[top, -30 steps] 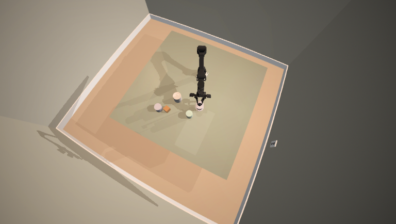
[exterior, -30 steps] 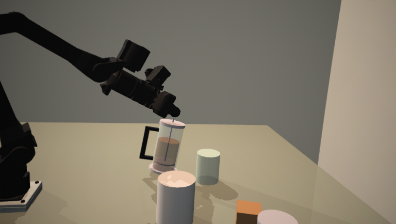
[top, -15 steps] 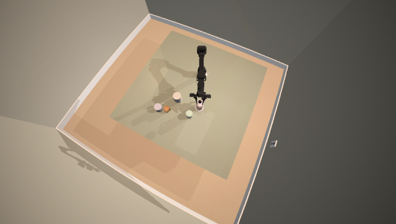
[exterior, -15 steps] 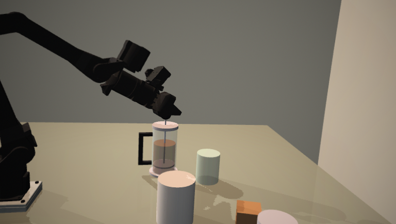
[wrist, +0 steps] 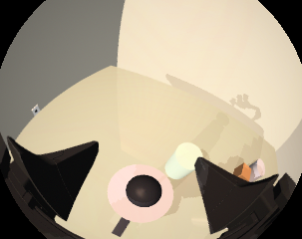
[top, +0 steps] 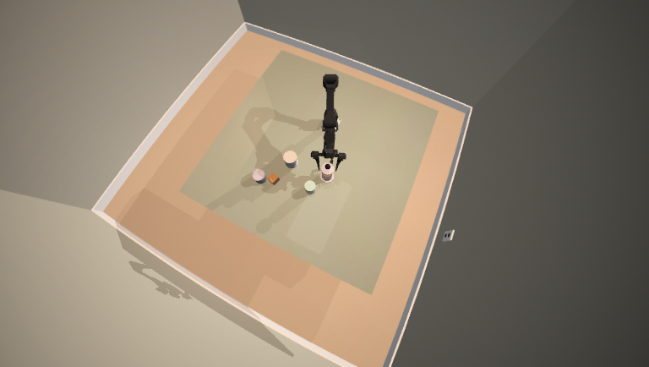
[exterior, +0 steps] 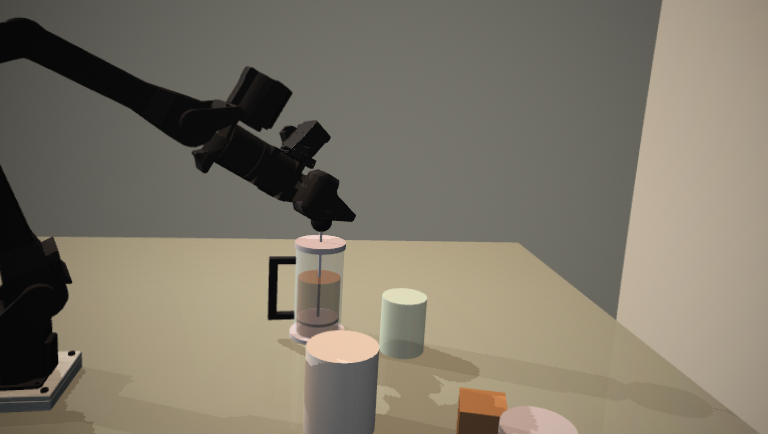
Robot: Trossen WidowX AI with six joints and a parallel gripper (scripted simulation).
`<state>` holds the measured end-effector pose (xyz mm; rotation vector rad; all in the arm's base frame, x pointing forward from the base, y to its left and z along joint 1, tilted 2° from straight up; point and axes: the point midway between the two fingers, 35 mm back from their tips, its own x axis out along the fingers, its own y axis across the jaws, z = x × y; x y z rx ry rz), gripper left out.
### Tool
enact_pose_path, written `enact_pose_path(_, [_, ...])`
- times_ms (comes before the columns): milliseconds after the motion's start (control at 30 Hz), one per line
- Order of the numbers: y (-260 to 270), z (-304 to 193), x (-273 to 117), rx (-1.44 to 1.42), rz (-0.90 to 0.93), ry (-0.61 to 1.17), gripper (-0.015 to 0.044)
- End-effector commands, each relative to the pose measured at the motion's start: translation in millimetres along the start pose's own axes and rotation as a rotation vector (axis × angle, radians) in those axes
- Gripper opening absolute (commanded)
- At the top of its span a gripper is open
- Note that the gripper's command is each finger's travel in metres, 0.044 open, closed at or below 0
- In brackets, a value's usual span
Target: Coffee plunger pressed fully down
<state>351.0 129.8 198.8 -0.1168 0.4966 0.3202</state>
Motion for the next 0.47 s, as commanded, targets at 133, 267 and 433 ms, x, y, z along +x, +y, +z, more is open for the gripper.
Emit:
enact_pose_path(133, [0, 46, -54, -0.001, -0.002, -0.013, 0.0440])
enact_pose_path(267, [-1, 41, -52, 0.000, -0.004, -0.013, 0.0440])
enact_pose_path(433, [-1, 41, -52, 0.001, -0.006, -0.013, 0.0440])
